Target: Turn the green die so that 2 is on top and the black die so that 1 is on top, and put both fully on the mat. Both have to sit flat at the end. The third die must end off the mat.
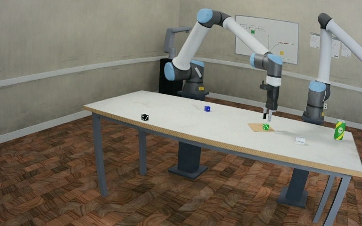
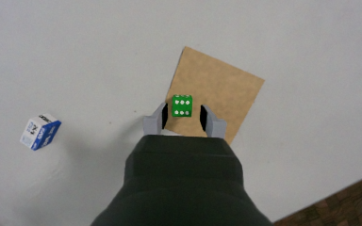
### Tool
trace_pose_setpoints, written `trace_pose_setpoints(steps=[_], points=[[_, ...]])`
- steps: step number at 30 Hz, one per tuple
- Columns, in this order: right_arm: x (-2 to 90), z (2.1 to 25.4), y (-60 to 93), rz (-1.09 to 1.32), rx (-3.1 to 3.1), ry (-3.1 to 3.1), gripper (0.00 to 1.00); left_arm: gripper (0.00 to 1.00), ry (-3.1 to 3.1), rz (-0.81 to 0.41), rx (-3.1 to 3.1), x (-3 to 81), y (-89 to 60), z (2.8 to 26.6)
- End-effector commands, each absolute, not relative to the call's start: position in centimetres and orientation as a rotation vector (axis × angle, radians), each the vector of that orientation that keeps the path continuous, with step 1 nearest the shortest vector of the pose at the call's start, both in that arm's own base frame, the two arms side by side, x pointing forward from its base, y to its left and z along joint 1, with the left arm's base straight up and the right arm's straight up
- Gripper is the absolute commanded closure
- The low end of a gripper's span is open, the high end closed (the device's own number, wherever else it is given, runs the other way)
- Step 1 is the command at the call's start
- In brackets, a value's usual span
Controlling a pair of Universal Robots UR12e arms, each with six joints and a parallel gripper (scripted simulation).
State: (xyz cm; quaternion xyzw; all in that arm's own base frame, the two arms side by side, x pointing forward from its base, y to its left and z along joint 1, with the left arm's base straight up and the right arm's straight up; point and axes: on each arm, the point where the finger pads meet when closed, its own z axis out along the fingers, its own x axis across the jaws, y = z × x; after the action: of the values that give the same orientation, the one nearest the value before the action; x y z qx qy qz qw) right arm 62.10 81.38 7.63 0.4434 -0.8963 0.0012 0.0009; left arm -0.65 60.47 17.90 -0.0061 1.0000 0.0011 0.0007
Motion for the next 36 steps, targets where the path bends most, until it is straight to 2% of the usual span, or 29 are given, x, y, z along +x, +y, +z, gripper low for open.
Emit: trace_pose_setpoints(steps=[1,5,11,12,36], points=[[62.3,10.0,81.5,0.0,1.39,-2.817,0.13,0.0,3.141,0.0,-0.022,-0.9,60.4,17.7],[62.3,10.9,81.5,0.0,1.39,-2.817,0.13,0.0,3.141,0.0,-0.022,-0.9,60.4,17.7],[62.3,11.1,81.5,0.0,1.39,-2.817,0.13,0.0,3.141,0.0,-0.022,-0.9,60.4,17.7],[62.3,11.1,81.5,0.0,1.39,-2.817,0.0,0.0,3.141,0.0,-0.022,-0.9,60.4,17.7],[62.3,11.1,81.5,0.0,1.388,-2.818,0.0,0.0,3.141,0.0,-0.022,-0.9,60.4,17.7]])
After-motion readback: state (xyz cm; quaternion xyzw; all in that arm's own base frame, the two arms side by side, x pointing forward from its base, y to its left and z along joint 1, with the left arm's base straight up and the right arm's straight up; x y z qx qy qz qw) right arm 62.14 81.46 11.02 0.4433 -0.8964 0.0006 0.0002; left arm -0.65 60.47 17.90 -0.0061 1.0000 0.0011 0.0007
